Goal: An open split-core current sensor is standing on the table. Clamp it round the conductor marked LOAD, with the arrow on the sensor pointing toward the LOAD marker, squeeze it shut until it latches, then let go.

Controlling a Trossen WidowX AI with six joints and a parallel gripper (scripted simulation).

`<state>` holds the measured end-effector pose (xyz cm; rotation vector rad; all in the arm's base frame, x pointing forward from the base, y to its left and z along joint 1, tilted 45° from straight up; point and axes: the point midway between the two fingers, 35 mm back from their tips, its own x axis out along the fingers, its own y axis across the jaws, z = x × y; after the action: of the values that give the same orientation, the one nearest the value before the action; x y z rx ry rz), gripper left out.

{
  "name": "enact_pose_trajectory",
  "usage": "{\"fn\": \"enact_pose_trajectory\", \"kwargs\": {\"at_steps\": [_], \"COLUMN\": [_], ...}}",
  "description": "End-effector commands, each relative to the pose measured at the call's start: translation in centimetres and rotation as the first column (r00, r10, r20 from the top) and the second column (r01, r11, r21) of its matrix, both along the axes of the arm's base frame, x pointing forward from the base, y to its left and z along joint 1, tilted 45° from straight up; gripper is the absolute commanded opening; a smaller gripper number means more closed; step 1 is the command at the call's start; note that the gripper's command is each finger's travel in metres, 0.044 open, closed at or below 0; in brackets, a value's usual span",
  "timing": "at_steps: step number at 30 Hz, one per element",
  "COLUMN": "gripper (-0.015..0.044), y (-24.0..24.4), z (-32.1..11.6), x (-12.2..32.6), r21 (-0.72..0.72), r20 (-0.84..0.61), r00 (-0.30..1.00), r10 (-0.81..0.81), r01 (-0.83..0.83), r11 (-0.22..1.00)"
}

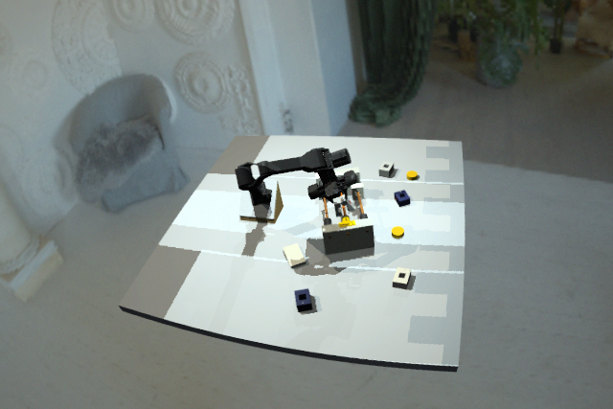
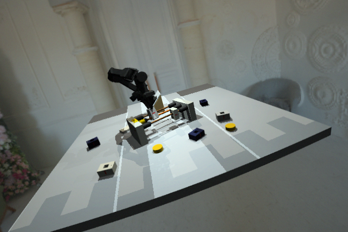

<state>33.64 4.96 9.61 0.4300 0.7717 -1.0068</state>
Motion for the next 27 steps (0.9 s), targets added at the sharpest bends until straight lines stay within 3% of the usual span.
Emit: {"fn": "enact_pose_trajectory", "kwargs": {"at_steps": [1, 27], "gripper": [0.0, 0.0], "y": [-0.4, -1.3], "z": [-0.5, -1.5], "x": [0.1, 0.6], "r21": [-0.007, -0.002], "r20": [-0.002, 0.001], "r00": [1.0, 1.0], "r10": [0.004, 0.0], "r01": [-0.004, 0.0], "r11": [1.0, 1.0]}}
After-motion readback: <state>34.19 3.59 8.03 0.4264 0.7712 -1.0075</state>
